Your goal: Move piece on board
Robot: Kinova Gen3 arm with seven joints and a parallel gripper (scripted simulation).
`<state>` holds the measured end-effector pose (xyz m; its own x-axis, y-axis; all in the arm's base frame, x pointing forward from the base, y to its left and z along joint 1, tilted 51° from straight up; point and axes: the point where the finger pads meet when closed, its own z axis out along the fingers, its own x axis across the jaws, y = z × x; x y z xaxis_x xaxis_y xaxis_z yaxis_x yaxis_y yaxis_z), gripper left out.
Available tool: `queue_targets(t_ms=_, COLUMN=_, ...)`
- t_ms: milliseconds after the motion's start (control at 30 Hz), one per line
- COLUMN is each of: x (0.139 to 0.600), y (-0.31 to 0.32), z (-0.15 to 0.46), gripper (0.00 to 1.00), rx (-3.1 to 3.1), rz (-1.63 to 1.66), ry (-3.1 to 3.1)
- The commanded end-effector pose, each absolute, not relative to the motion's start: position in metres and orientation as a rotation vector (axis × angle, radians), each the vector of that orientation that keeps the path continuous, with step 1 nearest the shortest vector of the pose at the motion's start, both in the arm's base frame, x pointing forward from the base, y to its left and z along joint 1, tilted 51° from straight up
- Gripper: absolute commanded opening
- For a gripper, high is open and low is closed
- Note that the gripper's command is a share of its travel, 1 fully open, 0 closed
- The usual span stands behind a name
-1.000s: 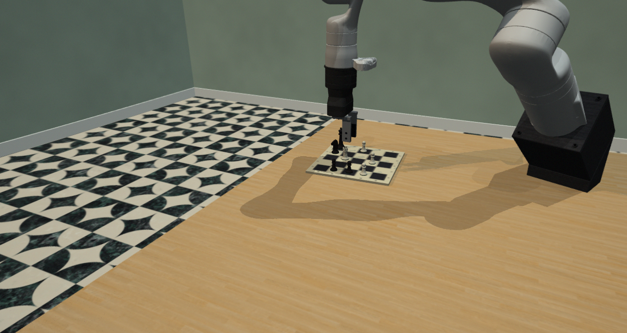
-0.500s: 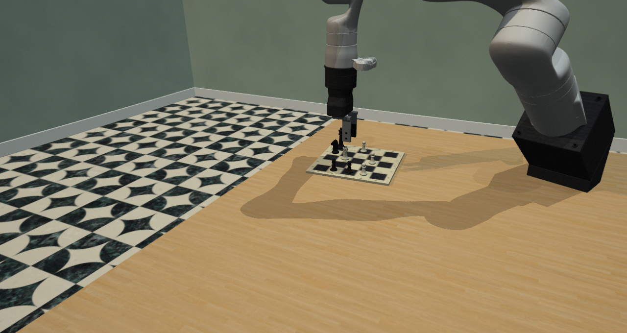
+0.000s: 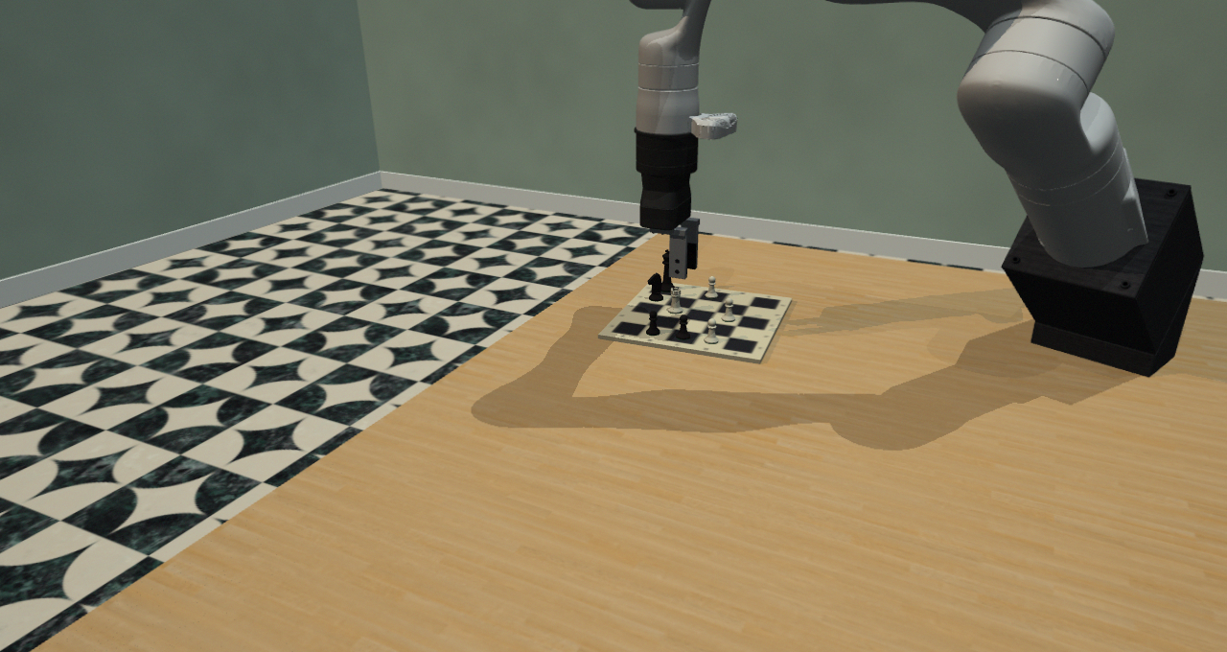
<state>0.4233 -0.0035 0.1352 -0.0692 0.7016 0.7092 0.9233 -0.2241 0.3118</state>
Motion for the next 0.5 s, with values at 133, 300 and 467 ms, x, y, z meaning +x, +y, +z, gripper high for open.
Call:
queue_targets(t_ms=133, x=0.4242, y=-0.0024, z=0.1338, gripper=0.68, rx=-1.936, rz=-1.176, ry=-1.759)
queue_targets(t_ms=300, x=0.4257, y=0.0006, z=0.1309, gripper=0.68, rx=-1.937, rz=-1.175, ry=-1.760)
queue_targets(t_ms=467, x=0.4278, y=0.0048, z=0.1269, gripper=0.68, rx=-1.937, rz=-1.175, ry=-1.760)
